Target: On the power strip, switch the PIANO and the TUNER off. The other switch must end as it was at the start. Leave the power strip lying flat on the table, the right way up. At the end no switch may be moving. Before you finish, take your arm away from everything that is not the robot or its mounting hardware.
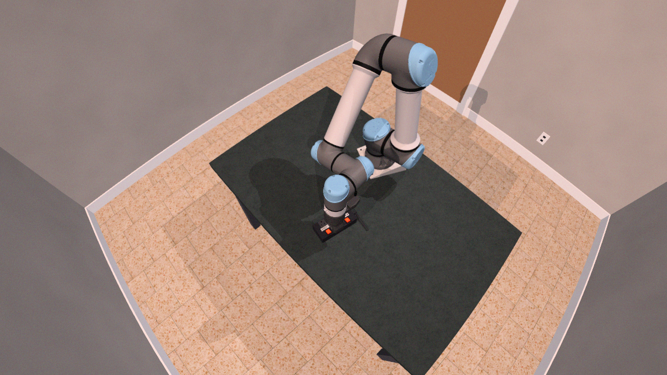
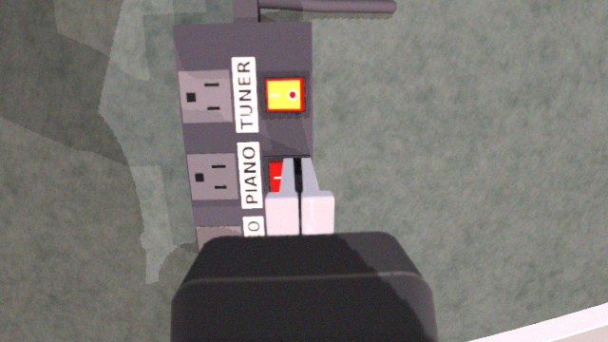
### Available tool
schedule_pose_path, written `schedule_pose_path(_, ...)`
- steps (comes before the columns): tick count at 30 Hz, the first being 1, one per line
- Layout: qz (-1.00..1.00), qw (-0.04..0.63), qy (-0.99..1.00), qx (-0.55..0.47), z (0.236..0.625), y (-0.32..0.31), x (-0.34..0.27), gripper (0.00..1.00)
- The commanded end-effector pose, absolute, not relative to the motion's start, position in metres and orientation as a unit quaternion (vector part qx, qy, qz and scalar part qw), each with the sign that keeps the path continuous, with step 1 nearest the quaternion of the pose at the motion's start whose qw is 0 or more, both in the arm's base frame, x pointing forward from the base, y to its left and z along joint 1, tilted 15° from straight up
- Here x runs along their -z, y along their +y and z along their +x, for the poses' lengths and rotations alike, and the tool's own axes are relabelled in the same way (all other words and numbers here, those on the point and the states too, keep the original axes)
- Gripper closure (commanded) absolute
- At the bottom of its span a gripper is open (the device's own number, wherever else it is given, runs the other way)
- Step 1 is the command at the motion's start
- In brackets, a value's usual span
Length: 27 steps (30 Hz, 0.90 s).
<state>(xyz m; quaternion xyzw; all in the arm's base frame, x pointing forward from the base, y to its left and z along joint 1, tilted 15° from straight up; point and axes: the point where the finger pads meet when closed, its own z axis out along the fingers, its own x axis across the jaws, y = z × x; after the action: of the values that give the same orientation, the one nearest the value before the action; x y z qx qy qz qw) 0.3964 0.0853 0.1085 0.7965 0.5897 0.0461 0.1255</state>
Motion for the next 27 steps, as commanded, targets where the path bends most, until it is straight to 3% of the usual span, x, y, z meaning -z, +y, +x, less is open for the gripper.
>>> schedule_pose_path(1, 0.797, 0.125, 0.589, -0.046, 0.397, 0.085, -0.108, 1.0)
schedule_pose_path(27, 0.797, 0.125, 0.589, -0.046, 0.394, 0.087, -0.12, 1.0)
